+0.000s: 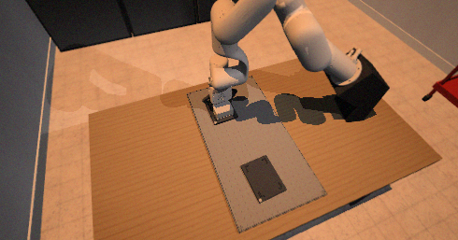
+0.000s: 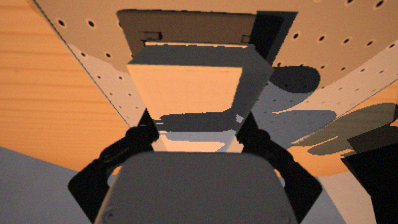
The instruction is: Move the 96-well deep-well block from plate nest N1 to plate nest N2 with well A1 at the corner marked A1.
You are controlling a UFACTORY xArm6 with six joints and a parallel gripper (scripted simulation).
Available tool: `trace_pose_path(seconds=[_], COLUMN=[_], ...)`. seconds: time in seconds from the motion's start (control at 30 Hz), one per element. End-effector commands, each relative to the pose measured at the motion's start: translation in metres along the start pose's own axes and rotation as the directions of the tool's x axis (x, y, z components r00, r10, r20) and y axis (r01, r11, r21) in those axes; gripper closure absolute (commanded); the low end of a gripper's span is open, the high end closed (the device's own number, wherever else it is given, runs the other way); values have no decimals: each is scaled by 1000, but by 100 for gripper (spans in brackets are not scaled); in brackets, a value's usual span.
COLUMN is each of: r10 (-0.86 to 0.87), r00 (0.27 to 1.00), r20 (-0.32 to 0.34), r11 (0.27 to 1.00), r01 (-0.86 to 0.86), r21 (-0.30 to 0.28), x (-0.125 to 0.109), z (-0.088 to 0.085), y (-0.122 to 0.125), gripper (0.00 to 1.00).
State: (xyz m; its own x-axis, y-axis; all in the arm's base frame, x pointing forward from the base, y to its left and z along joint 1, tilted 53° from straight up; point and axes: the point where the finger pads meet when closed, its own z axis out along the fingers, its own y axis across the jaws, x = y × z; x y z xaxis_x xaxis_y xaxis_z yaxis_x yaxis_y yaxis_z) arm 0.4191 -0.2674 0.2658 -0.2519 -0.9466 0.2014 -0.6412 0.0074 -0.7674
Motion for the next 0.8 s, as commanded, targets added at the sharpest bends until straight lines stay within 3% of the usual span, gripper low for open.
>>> trace_pose_path(seconds=[0.0,0.43,0.47,0.77], r10=[0,0,0,0], r00=[1000,1000,1000,1000], r20=[-2,-2,-2,-2], r11=[1000,1000,1000,1000], r01=[0,0,0,0], r21=[5,5,5,5], x=[0,0,0,0], z=[0,0,0,0], y=[-1,-1,-1,-1], gripper=[0,0,100,100])
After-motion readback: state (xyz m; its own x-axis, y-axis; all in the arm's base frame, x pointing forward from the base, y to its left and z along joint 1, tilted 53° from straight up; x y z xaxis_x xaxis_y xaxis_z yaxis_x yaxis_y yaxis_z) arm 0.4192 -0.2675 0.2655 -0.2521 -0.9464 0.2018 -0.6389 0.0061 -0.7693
